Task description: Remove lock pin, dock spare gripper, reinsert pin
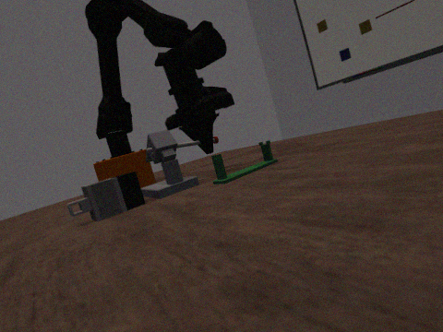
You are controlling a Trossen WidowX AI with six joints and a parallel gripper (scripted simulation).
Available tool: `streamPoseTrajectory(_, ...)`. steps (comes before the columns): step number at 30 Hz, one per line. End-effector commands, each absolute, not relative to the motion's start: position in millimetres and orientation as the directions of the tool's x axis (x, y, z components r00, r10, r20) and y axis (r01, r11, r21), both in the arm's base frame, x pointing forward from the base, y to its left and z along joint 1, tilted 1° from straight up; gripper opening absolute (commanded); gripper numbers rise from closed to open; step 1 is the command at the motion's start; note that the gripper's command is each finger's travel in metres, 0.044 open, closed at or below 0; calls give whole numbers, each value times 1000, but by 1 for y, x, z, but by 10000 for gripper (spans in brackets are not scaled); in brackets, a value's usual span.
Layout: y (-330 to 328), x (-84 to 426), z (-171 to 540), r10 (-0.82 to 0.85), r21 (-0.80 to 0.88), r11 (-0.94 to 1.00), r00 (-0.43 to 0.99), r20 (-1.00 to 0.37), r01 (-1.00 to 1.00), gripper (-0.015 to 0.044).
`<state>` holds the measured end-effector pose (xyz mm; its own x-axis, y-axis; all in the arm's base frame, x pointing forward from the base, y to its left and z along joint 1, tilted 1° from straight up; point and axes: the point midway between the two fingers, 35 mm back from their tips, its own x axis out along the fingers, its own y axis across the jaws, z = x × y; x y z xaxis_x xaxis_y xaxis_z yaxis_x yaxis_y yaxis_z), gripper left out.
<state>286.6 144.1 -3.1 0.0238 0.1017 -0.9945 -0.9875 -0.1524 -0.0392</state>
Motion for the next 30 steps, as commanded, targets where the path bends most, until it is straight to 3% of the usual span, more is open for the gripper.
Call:
streamPoseTrajectory(1, 147, 286, 2, 169, -41, -152, 15, -985, -988, 0)
streamPoseTrajectory(30, 164, 285, 8, 211, -34, -149, 2, -977, -988, 0)
